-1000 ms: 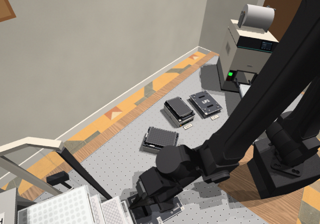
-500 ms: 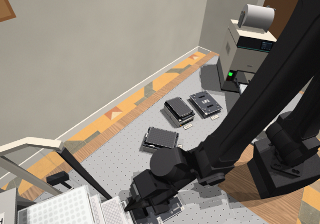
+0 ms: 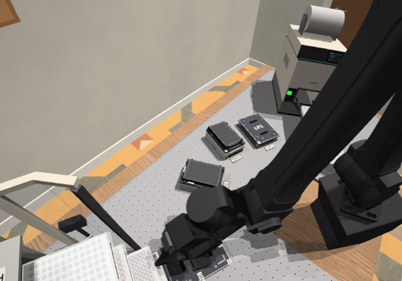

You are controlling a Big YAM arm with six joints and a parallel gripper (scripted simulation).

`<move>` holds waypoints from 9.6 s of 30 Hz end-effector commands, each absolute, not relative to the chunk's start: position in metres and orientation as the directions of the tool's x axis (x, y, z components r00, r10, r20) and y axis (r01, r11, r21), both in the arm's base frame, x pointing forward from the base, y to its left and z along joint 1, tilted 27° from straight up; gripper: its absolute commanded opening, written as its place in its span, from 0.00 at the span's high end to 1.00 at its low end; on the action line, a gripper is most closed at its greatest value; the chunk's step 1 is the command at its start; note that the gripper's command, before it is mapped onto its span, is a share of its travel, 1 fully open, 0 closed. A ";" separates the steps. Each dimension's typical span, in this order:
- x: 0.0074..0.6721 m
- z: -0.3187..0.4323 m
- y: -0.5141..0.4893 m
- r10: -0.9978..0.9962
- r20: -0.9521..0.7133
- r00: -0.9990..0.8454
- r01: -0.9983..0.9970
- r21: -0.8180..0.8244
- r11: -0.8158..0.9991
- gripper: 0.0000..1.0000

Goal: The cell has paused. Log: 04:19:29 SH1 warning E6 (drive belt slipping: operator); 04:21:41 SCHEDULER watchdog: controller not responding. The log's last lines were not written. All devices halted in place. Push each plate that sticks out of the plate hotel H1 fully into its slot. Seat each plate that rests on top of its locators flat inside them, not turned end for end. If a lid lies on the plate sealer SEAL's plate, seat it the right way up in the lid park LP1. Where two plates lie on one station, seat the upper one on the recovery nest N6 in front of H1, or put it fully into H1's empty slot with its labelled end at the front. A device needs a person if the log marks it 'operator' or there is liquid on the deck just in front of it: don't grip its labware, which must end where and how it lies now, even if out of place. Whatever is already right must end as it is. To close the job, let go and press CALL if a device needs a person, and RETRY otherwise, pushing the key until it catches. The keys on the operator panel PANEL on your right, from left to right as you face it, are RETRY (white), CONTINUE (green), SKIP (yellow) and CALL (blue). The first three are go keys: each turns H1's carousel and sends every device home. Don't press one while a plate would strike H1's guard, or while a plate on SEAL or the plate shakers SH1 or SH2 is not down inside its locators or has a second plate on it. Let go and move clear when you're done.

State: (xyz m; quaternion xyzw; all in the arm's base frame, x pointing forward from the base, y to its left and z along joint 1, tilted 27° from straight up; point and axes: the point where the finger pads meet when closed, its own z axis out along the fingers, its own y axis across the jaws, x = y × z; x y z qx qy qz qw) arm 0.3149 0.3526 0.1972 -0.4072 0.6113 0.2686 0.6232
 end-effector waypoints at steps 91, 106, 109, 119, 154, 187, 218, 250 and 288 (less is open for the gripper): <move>0.335 0.223 0.397 -0.146 -0.984 0.105 -0.838 -0.166 0.520 1.00; 0.335 0.223 0.398 -0.146 -0.984 0.105 -0.838 -0.166 0.520 1.00; 0.335 0.223 0.398 -0.146 -0.984 0.105 -0.838 -0.166 0.520 1.00; 0.335 0.223 0.398 -0.146 -0.984 0.105 -0.838 -0.166 0.520 1.00; 0.326 0.226 0.375 -0.123 -0.984 0.127 -0.830 -0.173 0.530 1.00; 0.309 0.203 0.334 -0.132 -0.982 0.133 -0.823 -0.184 0.537 1.00; 0.289 0.181 0.295 -0.142 -0.979 0.143 -0.822 -0.198 0.535 1.00; 0.286 0.147 0.284 -0.135 -0.979 0.153 -0.826 -0.202 0.527 1.00; 0.323 0.119 0.342 -0.140 -0.984 0.112 -0.835 -0.170 0.524 1.00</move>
